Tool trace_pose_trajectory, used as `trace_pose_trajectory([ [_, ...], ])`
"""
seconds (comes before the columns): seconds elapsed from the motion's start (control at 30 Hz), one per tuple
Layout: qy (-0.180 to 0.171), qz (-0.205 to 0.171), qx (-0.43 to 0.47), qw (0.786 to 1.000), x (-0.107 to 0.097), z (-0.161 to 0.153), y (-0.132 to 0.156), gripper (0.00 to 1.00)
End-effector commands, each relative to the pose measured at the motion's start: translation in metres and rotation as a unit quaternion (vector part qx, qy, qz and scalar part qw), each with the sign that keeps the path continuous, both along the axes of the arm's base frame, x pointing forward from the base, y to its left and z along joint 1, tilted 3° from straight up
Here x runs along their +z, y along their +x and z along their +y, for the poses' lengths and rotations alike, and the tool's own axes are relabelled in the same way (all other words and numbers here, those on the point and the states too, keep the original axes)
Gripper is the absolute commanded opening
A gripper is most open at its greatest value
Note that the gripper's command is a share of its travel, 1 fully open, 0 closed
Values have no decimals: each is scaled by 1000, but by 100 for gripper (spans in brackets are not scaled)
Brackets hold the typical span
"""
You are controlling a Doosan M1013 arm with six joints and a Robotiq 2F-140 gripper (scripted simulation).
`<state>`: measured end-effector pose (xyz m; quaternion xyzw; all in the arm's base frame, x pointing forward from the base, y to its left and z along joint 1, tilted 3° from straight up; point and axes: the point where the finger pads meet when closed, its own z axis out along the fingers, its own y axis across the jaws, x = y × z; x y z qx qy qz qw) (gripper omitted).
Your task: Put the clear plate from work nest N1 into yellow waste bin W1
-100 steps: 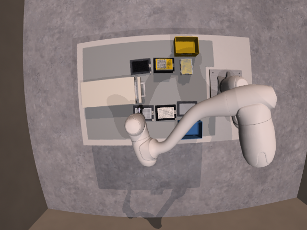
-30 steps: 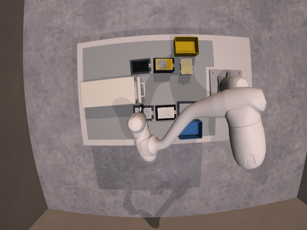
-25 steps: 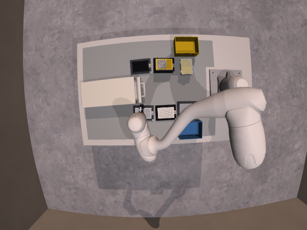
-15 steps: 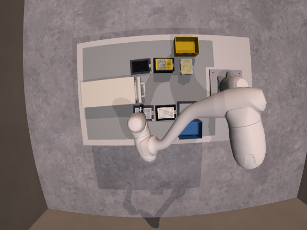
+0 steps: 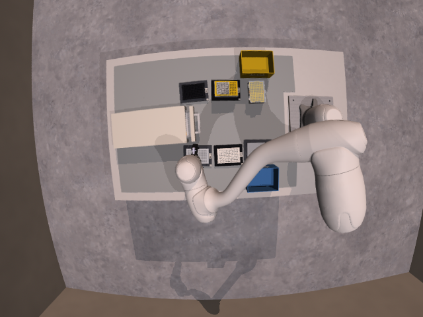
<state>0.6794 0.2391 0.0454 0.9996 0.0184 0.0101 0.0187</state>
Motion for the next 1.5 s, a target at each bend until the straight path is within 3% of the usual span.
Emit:
trace_pose_trajectory([
  [0.0,-2,0,-3,1000,-4,-4,-1,70],
  [0.93,-2,0,-3,1000,-4,-4,-1,70],
  [1.47,-2,0,-3,1000,-22,-4,0,70],
])
